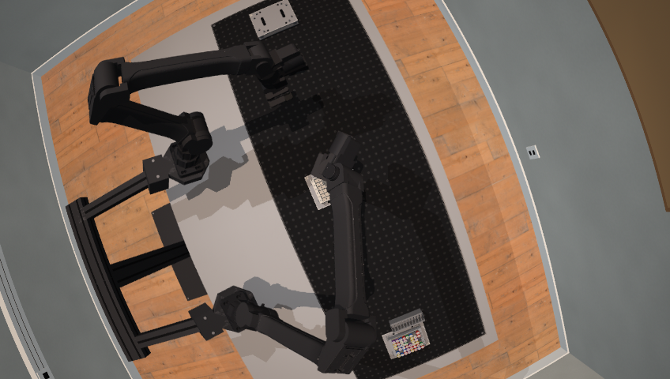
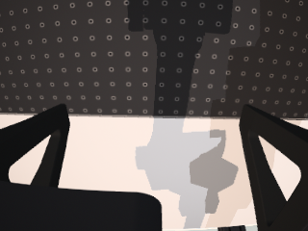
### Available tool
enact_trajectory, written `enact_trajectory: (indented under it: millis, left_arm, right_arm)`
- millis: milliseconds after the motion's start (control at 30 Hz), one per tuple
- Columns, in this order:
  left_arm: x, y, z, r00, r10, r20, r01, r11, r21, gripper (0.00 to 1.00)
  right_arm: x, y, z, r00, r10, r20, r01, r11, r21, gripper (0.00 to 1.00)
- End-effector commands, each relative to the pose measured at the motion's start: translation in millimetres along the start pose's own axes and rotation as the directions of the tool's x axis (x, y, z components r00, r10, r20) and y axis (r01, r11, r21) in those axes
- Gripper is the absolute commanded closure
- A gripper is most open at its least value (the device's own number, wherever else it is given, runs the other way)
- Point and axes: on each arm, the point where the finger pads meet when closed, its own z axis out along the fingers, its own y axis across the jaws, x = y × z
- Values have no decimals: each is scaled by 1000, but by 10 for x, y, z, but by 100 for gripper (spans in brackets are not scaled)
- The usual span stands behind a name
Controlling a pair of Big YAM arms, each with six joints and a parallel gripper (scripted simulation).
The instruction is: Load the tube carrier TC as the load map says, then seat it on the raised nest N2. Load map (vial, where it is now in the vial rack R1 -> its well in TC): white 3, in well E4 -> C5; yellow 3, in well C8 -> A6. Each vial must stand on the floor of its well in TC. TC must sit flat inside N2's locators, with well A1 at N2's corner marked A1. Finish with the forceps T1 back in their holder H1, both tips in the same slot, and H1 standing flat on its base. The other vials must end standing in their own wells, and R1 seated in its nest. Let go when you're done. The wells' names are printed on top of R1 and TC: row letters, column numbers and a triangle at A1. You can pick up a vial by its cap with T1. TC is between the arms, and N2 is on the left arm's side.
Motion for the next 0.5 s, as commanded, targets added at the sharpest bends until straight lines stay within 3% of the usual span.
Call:
enact_trajectory:
  millis: [0, 467]
  left_arm:
    - [-115, 21, -75, 1000, 7, 28, -7, 1000, 2, 0]
    - [-115, 21, -75, 1000, 7, 28, -7, 1000, 2, 0]
  right_arm:
    - [-2, 0, 116, 1000, 0, -8, 0, 1000, 0, 93]
    - [14, 21, 141, 1000, -5, -9, 5, 1000, -1, 93]
